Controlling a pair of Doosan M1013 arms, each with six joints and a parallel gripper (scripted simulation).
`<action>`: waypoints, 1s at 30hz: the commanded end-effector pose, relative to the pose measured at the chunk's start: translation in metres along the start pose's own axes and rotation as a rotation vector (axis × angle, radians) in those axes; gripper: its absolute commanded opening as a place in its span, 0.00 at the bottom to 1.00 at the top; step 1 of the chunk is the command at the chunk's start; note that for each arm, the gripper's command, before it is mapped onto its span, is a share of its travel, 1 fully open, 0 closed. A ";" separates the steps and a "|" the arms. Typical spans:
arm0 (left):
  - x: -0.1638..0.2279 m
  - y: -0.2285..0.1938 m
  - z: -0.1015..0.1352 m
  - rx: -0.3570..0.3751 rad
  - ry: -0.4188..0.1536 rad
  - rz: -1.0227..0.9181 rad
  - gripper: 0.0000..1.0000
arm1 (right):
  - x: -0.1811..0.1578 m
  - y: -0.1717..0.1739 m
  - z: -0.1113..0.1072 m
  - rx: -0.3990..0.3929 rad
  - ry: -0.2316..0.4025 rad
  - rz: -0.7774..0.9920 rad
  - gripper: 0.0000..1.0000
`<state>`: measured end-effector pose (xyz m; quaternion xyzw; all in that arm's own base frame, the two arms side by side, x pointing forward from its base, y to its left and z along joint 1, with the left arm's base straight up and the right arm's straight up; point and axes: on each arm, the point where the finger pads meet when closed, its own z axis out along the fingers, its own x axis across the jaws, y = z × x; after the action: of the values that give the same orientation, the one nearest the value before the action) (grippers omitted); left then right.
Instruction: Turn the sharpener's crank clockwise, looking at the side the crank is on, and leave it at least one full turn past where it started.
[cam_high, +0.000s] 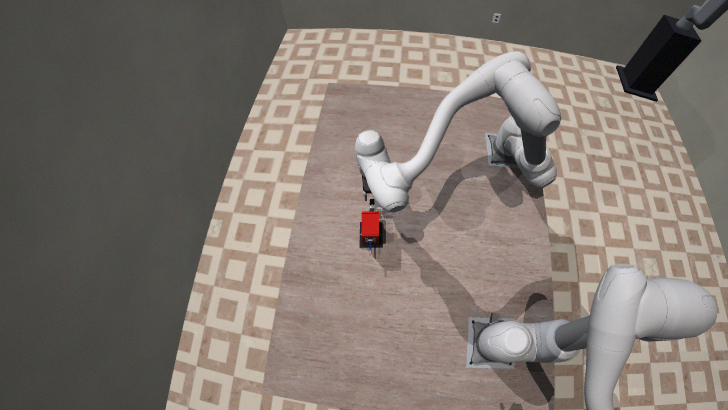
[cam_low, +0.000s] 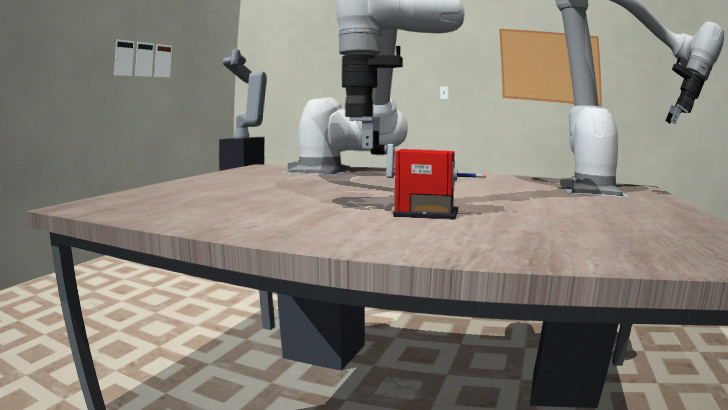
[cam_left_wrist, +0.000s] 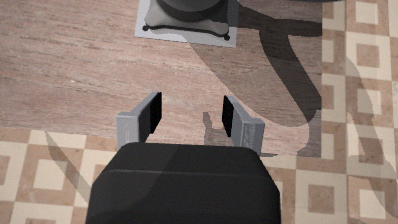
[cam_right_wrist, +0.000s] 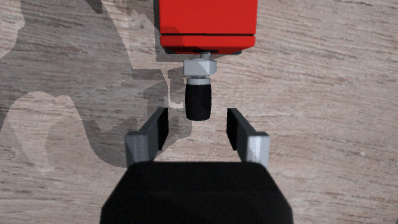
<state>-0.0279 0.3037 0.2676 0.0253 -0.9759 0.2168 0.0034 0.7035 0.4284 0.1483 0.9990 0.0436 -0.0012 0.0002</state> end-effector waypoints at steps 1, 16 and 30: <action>0.004 -0.002 0.000 -0.001 0.007 0.003 1.00 | 0.000 -0.001 0.007 -0.001 0.002 -0.004 0.97; 0.004 -0.002 0.000 -0.001 0.007 0.003 1.00 | 0.000 -0.001 0.020 0.000 0.004 -0.004 0.97; 0.004 -0.002 0.000 -0.001 0.007 0.003 1.00 | 0.001 -0.001 0.023 0.000 0.004 -0.004 0.97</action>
<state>-0.0279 0.3037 0.2676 0.0253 -0.9759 0.2168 0.0034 0.7042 0.4288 0.1272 0.9991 0.0436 -0.0001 -0.0003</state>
